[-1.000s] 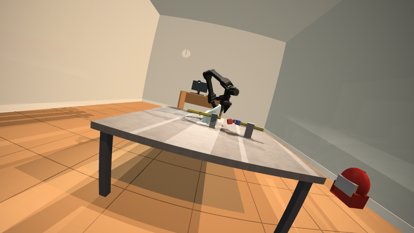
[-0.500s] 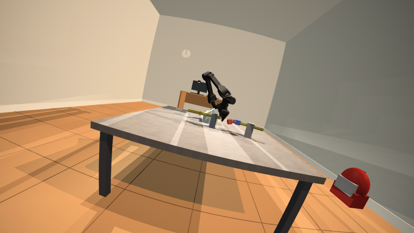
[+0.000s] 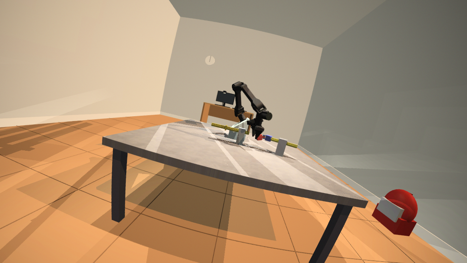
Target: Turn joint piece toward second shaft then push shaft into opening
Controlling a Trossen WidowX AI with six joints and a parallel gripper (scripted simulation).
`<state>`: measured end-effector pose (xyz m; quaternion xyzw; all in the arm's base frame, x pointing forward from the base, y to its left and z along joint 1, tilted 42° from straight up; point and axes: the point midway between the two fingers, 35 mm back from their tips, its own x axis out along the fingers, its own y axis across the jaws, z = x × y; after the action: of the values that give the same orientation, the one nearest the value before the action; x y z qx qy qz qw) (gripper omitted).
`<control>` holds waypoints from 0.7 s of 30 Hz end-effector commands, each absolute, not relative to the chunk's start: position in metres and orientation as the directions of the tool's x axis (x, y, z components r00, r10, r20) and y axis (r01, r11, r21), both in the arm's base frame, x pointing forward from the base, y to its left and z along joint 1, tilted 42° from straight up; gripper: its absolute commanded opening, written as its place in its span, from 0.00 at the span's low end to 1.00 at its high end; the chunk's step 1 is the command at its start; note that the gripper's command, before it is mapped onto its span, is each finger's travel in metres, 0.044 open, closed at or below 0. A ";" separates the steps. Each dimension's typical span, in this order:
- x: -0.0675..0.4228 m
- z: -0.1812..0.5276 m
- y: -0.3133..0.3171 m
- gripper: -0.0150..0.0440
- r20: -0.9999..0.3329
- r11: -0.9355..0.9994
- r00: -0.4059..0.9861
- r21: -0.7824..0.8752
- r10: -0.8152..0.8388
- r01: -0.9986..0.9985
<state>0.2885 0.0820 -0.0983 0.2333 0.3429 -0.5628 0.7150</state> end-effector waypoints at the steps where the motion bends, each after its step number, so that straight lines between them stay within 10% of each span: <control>1: 0.281 -0.114 0.097 1.00 -0.755 0.253 0.126 -0.055 -0.643 0.966; 21: 0.284 -0.135 0.085 1.00 -0.754 0.253 0.126 -0.055 -0.644 0.966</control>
<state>0.2835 0.0898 -0.1294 0.2373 0.3441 -0.5642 0.7120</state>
